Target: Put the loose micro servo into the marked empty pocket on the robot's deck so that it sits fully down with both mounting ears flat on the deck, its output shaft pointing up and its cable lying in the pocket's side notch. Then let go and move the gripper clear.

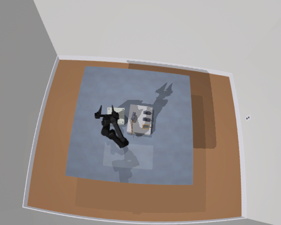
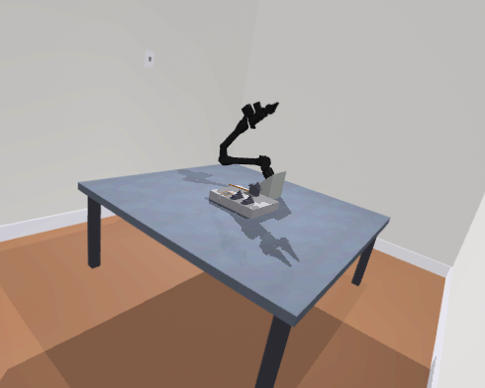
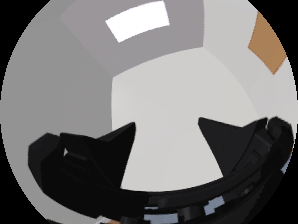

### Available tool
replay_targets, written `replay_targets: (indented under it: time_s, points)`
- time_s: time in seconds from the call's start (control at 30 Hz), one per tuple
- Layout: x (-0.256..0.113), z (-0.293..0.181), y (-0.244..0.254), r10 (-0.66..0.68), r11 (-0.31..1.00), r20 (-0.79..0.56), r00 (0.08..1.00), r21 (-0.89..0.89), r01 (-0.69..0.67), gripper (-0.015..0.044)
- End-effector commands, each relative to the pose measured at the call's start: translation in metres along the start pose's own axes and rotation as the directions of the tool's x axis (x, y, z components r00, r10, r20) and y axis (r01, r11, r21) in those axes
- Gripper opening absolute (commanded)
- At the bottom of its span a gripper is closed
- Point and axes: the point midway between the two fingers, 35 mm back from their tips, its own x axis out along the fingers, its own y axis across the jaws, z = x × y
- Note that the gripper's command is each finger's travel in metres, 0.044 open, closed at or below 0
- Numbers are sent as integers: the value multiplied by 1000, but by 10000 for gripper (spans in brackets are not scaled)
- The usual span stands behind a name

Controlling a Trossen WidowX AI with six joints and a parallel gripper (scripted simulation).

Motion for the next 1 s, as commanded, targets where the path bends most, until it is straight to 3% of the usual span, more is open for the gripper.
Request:
replay_targets:
  time_s: [0.0, 0.47, 0.97]
  points:
    - [1, -1, 0, -3, 1000, -2, 1000, 2, 3, 426]
    - [33, -34, -35, -219, 962, -138, 966, 137, 238, 440]
    - [54, -79, -96, -486, 780, -304, 820, 273, 563, 440]
